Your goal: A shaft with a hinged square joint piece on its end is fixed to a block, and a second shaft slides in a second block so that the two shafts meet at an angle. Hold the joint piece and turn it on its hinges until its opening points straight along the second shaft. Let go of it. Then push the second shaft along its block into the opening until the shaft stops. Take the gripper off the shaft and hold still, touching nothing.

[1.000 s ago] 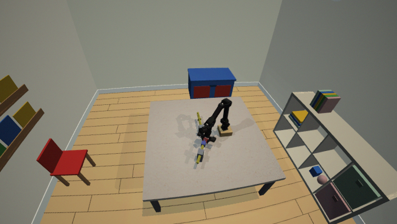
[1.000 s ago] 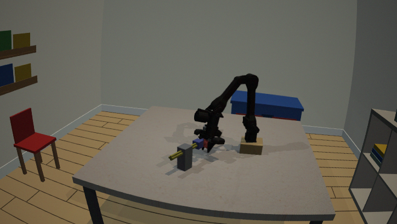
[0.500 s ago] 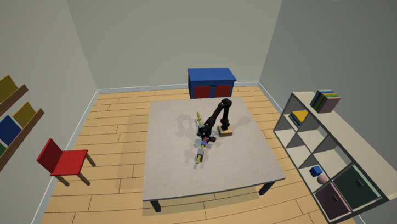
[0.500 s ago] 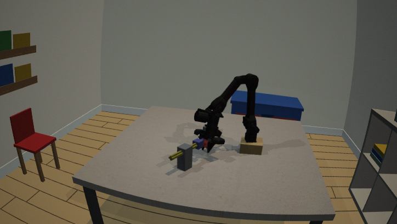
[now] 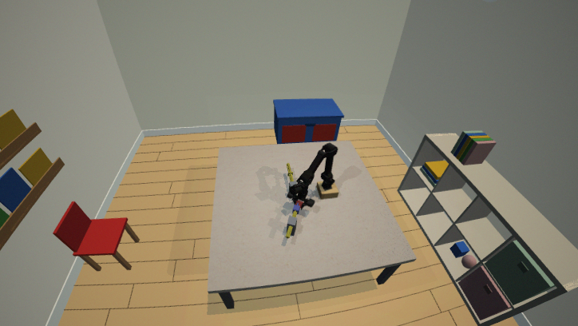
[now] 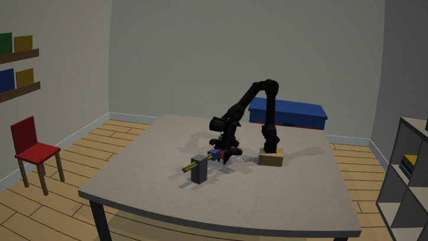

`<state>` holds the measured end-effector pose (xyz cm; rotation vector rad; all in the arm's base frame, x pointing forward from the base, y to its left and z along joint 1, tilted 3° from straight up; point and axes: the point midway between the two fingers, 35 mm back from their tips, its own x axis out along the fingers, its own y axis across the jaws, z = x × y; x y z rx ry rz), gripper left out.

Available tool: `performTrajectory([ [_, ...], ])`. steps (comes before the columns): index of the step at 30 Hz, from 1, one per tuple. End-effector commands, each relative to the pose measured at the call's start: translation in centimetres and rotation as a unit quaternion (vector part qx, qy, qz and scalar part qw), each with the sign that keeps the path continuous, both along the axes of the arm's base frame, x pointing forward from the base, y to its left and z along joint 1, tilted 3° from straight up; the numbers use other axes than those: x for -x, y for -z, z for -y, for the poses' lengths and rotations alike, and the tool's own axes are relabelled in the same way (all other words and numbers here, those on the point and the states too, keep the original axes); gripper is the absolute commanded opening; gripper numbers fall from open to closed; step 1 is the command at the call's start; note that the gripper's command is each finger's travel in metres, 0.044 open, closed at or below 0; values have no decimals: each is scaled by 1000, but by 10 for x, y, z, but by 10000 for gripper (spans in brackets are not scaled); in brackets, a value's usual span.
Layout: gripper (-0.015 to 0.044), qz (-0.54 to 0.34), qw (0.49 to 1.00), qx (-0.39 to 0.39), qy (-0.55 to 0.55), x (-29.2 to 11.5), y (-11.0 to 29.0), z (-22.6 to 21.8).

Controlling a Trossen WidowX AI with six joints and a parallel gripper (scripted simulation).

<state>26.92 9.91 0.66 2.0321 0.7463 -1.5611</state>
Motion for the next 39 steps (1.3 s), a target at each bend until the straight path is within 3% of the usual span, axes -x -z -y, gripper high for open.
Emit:
performTrajectory([
  [1,182,-1,1000,0,2,0,1,0],
  [14,182,-1,1000,0,2,0,1,0],
  [16,147,0,1000,0,0,0,0,0],
  [21,147,0,1000,0,0,0,0,0],
  [27,0,0,1000,0,0,0,0,0],
  [39,0,-31,998,31,-39,-1,-4,4],
])
